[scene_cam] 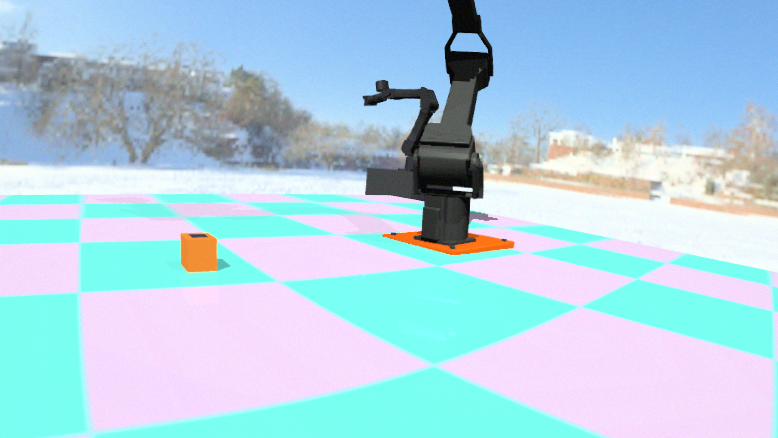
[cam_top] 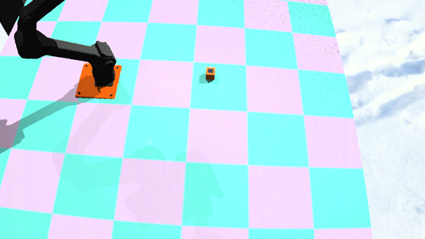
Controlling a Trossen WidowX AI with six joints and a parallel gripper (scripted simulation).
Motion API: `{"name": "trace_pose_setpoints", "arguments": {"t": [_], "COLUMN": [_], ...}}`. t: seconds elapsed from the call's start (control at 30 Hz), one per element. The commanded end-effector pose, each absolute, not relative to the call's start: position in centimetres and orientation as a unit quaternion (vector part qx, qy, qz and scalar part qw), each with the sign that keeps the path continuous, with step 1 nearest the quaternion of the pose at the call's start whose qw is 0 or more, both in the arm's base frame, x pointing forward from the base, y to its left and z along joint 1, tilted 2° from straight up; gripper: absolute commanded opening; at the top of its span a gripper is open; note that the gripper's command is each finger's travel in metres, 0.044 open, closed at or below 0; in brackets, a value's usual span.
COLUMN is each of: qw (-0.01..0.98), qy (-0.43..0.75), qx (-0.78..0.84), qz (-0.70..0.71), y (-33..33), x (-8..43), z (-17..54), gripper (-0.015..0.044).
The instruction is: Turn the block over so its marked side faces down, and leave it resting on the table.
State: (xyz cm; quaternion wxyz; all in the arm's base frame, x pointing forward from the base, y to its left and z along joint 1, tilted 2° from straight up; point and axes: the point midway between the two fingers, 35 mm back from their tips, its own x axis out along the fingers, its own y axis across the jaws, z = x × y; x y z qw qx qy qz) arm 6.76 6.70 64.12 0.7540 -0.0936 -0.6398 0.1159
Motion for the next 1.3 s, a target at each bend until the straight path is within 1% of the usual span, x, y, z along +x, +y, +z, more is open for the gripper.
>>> {"name": "trace_pose_setpoints", "arguments": {"t": [0.0,0.13,0.33,0.53,0.7,0.87,1.0,1.13,1.27], "qw": [0.805,0.85,0.919,0.965,0.982,0.975,0.949,0.904,0.833], "qy": [-0.57,-0.491,-0.333,-0.159,-0.003,0.158,0.293,0.421,0.553], "qx": [-0.102,-0.108,-0.111,-0.101,-0.084,-0.063,-0.044,-0.023,0.0], "qz": [0.132,0.154,0.179,0.184,0.171,0.144,0.111,0.072,0.022], "y": [8.3,9.8,11.6,12.1,11.4,9.9,8.1,6.2,3.8], "x": [12.1,17.1,25.7,33.0,37.5,40.3,41.1,40.4,38.3], "z": [63.2,61.6,56.9,50.1,43.3,35.8,29.6,23.9,18.6], "gripper": [0.044,0.044,0.044,0.044,0.044,0.044,0.044,0.044,0.044]}}
